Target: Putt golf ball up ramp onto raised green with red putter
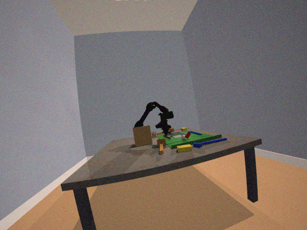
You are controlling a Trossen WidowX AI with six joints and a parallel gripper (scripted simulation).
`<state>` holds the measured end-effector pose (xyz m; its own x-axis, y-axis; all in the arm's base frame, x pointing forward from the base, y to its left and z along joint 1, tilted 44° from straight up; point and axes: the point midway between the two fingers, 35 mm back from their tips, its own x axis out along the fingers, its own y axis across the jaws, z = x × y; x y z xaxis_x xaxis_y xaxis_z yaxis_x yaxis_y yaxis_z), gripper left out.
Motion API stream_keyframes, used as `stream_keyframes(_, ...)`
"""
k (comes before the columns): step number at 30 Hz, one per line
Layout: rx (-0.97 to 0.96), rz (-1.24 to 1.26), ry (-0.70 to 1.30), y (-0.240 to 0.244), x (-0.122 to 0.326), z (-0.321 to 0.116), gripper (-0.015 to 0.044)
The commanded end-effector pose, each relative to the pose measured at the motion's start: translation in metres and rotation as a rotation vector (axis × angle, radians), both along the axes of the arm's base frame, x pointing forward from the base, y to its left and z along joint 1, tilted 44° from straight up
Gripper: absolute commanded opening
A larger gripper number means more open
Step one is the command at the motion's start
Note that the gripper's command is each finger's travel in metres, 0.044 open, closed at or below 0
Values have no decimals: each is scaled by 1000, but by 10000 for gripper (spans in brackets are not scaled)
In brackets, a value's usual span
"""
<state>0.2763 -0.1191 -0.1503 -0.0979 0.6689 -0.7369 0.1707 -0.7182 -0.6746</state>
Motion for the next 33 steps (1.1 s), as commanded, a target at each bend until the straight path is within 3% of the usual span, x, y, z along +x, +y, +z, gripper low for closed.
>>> stream_keyframes(1, 9, -10, 0, 6, -1, -4, 0)
stream_keyframes(33, 13, -11, 5, -12, 2, -24, 0)
